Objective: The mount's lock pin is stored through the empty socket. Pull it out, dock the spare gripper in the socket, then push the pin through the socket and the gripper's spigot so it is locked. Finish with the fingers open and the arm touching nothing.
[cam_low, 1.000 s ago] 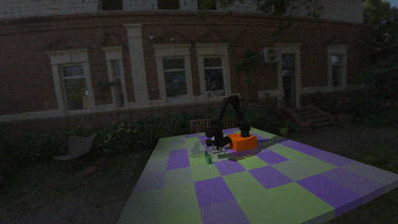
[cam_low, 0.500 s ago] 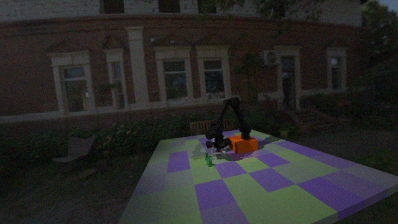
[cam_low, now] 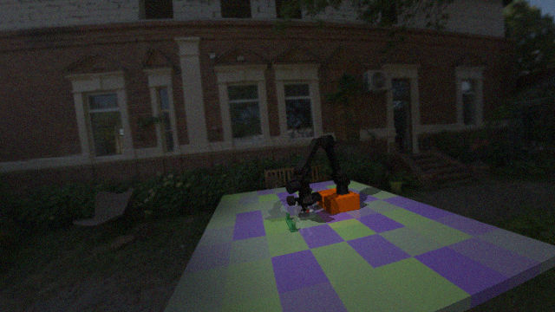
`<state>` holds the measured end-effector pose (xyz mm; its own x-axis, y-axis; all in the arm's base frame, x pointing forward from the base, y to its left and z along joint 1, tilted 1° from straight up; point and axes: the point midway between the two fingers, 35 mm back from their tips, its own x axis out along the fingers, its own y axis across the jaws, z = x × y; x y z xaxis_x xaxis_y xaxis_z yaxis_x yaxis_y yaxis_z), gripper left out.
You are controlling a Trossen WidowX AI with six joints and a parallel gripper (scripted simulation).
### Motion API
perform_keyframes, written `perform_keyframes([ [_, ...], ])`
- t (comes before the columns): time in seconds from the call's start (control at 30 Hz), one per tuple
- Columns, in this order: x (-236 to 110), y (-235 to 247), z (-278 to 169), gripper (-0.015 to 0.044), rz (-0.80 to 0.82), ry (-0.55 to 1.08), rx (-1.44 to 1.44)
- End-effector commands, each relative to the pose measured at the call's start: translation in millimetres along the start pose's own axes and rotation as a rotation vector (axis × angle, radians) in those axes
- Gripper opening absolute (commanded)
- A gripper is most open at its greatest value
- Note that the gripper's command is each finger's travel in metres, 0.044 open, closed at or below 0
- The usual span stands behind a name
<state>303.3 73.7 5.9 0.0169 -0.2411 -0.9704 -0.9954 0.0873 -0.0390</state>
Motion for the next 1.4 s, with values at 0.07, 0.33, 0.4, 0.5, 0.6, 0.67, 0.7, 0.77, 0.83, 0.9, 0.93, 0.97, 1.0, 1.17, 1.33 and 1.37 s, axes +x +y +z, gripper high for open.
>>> perform_keyframes([
  [0.07,0.8,-0.4,-4.3,0.0,-0.001,0.002,-0.004],
  [0.33,2.2,-0.5,-9.3,0.0,0.001,0.002,-0.004],
  [0.4,2.6,-0.5,-11.0,0.0,0.001,0.002,-0.004],
  [0.5,3.1,-0.5,-12.8,0.0,0.002,0.002,-0.005],
  [0.6,3.5,-0.6,-14.3,0.0,0.003,0.002,-0.005],
  [0.67,3.9,-0.6,-16.0,0.0,0.003,0.002,-0.005],
  [0.7,4.0,-0.6,-16.3,0.0,0.003,0.002,-0.005],
  [0.77,4.4,-0.6,-17.7,0.0,0.004,0.002,-0.005],
  [0.83,4.6,-0.6,-18.8,0.0,0.004,0.002,-0.005],
  [0.9,5.0,-0.7,-20.2,0.0,0.005,0.002,-0.006],
  [0.93,5.2,-0.7,-21.0,0.0,0.005,0.002,-0.006],
  [0.97,5.3,-0.7,-21.3,0.0,0.005,0.002,-0.006],
  [1.0,5.4,-0.7,-21.8,0.0,0.006,0.002,-0.006],
  [1.17,6.3,-0.8,-25.2,0.0,0.007,0.002,-0.006],
  [1.33,7.2,-0.8,-28.4,0.0,0.008,0.002,-0.007],
  [1.37,7.2,-0.8,-28.7,0.0,0.008,0.002,-0.007],
])
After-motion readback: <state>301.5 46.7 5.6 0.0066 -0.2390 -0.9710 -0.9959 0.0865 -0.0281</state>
